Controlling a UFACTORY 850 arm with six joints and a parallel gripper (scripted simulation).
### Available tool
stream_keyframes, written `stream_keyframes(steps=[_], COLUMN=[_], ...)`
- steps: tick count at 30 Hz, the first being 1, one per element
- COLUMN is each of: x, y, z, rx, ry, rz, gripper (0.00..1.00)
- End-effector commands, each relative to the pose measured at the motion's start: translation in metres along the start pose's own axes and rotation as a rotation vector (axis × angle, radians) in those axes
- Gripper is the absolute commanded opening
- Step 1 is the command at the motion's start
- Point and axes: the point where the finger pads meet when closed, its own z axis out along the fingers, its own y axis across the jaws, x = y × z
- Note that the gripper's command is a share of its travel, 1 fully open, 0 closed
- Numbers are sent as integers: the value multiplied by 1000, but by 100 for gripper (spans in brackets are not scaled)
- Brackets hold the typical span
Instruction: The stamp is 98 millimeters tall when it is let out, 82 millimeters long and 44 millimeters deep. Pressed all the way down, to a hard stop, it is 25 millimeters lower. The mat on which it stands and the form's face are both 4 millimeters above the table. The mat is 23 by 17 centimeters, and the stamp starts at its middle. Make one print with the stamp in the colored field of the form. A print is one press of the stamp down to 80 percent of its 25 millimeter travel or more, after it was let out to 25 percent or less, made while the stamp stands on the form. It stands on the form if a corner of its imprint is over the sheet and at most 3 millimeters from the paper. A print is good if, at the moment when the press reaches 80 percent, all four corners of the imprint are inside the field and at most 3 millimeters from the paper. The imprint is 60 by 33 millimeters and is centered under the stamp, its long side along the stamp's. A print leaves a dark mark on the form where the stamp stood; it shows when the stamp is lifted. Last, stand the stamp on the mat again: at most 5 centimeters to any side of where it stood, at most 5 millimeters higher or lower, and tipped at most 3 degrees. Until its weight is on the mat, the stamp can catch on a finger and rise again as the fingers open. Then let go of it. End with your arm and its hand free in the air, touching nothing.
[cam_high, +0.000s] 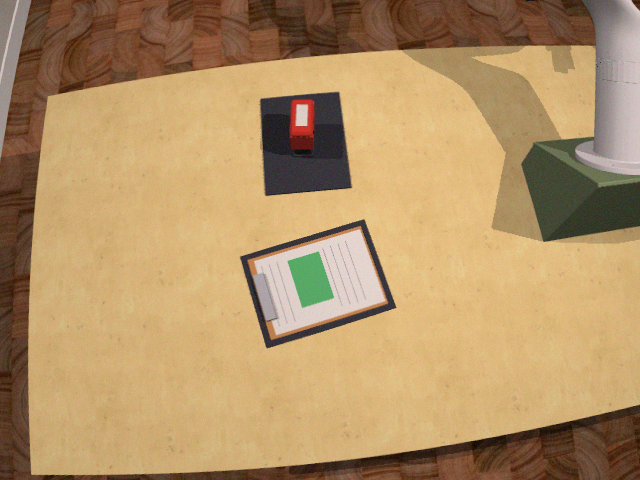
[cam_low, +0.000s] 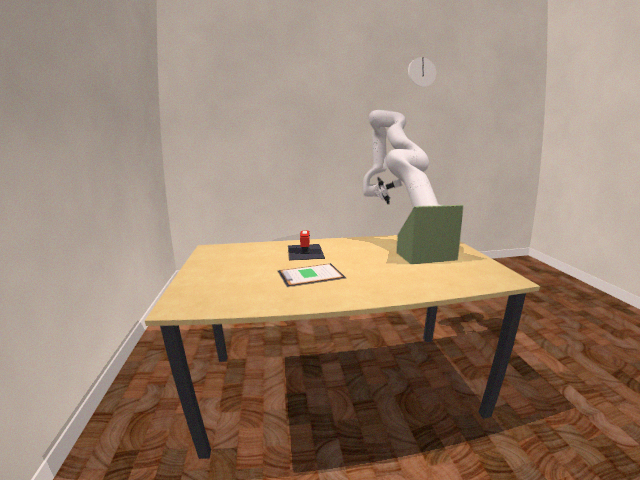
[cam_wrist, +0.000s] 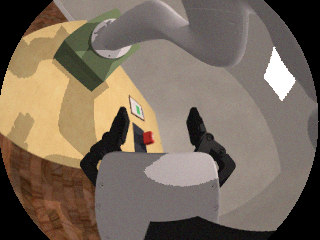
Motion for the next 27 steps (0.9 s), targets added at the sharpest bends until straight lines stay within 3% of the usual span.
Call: stream_keyframes(steps=[1,20,27], x=[0,-1,-27], y=[0,0,2], z=[0,0,15], rx=[0,4,92], ry=[0,2,70], rz=[0,-3,-91], gripper=[100,100,100])
